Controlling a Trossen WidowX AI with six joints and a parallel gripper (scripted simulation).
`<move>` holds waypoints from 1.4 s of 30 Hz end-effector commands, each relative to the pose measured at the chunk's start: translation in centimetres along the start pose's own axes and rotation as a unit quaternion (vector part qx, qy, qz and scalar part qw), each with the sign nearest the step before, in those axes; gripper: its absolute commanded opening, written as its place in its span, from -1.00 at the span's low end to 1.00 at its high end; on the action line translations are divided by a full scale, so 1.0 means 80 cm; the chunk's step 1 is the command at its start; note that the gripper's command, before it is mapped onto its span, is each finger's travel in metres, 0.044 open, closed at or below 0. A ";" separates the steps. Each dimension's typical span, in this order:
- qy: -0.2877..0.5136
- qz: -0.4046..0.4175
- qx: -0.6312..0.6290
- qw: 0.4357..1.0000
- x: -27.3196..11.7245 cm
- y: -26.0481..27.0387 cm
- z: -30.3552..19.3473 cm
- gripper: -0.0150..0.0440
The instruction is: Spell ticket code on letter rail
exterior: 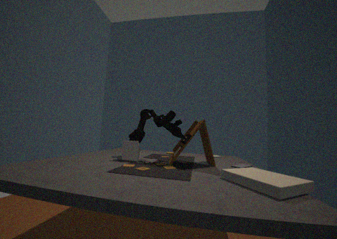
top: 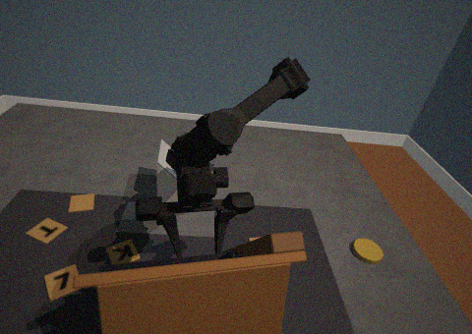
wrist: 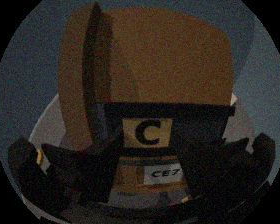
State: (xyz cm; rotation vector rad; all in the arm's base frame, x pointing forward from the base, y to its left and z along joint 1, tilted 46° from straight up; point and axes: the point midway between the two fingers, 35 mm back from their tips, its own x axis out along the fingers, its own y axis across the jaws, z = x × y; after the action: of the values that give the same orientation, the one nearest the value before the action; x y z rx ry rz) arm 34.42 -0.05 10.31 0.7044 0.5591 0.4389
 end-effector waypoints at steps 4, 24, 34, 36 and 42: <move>0.000 -0.002 0.003 1.000 -0.001 0.004 -0.001 -0.49; 0.000 -0.001 0.002 1.000 -0.001 0.010 0.000 0.31; 0.000 -0.003 0.003 1.000 -0.019 0.011 0.000 0.51; 0.000 -0.003 0.003 1.000 -0.020 0.011 0.000 0.51; 0.001 -0.003 0.003 1.000 -0.026 0.009 0.002 0.51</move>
State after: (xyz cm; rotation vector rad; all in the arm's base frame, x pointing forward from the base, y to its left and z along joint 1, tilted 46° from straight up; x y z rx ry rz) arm 32.97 -0.68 11.48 0.7113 0.5649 0.4269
